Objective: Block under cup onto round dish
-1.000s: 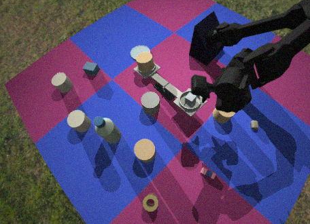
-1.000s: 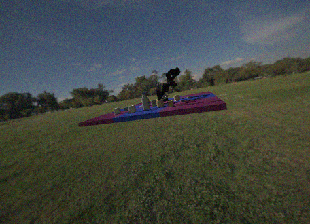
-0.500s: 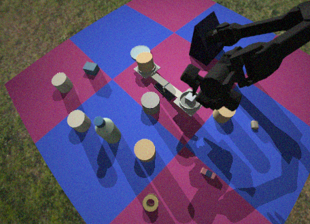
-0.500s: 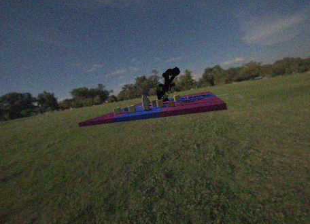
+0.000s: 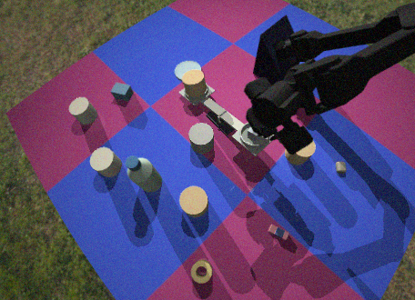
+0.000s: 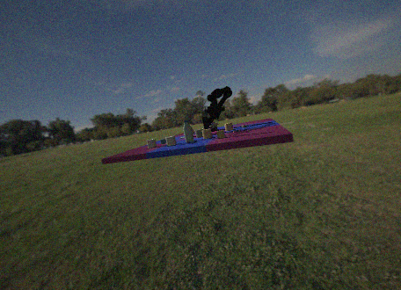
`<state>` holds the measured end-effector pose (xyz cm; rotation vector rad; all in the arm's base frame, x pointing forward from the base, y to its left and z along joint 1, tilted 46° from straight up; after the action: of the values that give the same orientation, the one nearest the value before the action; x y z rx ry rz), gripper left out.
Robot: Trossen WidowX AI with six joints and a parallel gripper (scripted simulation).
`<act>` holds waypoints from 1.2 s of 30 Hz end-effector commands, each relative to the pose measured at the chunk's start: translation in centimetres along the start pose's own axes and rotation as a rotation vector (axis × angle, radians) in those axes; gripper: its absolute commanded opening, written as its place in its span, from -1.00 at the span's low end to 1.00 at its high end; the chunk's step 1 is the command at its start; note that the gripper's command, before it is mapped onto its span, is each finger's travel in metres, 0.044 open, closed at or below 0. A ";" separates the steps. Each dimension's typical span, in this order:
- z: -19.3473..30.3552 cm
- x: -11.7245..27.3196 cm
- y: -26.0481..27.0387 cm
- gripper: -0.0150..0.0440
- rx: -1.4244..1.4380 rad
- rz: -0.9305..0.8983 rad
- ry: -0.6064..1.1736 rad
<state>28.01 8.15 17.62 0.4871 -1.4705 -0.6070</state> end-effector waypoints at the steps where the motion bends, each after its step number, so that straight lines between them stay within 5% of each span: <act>1: -0.4 0.0 -0.4 0.39 -0.147 -0.008 0.018; 36: -1.7 0.5 -2.9 0.39 -1.221 0.001 0.154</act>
<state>29.31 5.59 16.12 -0.3890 -0.7647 -1.2584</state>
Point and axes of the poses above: the point midway between the two fingers, 35 mm back from their tips, its own x axis back along the fingers, its own y axis across the jaws, z = x × y, the point moved 5 cm from there along x, back along the fingers, and after that the axes turned 5 degrees about x, right-handed, at the moved point
